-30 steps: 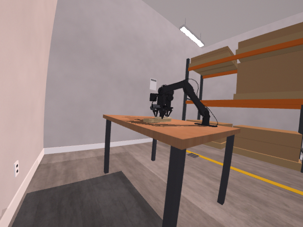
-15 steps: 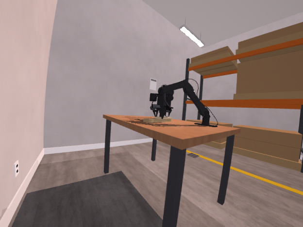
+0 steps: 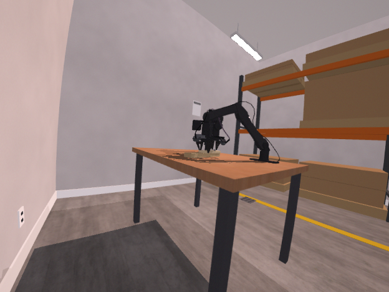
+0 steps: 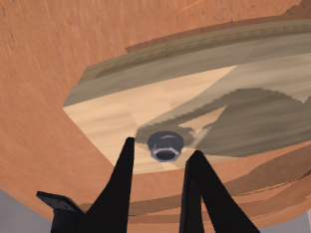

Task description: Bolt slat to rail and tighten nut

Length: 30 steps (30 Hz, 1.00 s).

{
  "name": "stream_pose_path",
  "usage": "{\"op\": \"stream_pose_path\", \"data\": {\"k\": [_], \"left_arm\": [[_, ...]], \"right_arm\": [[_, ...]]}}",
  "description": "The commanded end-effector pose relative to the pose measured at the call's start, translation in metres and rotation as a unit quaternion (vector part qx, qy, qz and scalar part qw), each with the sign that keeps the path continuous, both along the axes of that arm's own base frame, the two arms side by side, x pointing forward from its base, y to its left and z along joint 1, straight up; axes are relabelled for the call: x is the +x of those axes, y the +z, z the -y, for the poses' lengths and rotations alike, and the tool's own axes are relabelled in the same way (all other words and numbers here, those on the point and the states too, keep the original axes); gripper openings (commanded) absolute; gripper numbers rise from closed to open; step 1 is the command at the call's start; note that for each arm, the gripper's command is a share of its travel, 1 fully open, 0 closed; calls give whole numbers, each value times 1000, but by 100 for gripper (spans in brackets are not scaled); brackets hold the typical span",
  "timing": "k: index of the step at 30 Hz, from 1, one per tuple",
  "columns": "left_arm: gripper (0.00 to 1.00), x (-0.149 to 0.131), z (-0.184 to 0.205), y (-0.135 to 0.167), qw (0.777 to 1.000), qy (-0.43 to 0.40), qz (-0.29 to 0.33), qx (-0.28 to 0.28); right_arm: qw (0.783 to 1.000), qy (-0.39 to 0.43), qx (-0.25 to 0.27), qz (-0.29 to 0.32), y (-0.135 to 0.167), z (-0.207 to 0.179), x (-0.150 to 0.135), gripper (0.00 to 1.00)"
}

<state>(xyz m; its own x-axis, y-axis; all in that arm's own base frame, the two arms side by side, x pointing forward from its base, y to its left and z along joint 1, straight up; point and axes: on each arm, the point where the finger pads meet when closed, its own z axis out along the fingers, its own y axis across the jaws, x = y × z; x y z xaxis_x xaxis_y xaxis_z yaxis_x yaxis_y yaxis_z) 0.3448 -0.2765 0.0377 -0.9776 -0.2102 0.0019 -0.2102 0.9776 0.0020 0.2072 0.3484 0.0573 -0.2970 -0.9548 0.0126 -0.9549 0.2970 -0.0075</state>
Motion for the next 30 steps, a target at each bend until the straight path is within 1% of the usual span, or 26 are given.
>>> {"op": "stream_pose_path", "data": {"k": [1, 6, 8, 9, 13, 17, 18, 30], "left_arm": [[72, 2, 1, 6, 1000, 0, 6, -5], [72, 2, 1, 6, 1000, 0, 6, -5], [72, 2, 1, 6, 1000, 0, 6, -5], [72, 2, 1, 6, 1000, 0, 6, -5], [72, 2, 1, 6, 1000, 0, 6, -5], [72, 2, 1, 6, 1000, 0, 6, -5], [72, 2, 1, 6, 1000, 0, 6, -5], [72, 2, 1, 6, 1000, 0, 6, -5]], "right_arm": [[990, 139, 9, 2, 10, -6, 2, 34], [967, 254, 8, 2, 10, -6, 2, 34], [967, 254, 8, 2, 10, -6, 2, 34], [951, 311, 8, 2, 10, -6, 2, 34], [918, 397, 6, 2, 11, -5, 2, 34], [877, 481, 8, 1, 11, -5, 2, 34], [874, 486, 9, 1, 11, -5, 2, 34], [874, 486, 9, 1, 11, -5, 2, 34]]}}
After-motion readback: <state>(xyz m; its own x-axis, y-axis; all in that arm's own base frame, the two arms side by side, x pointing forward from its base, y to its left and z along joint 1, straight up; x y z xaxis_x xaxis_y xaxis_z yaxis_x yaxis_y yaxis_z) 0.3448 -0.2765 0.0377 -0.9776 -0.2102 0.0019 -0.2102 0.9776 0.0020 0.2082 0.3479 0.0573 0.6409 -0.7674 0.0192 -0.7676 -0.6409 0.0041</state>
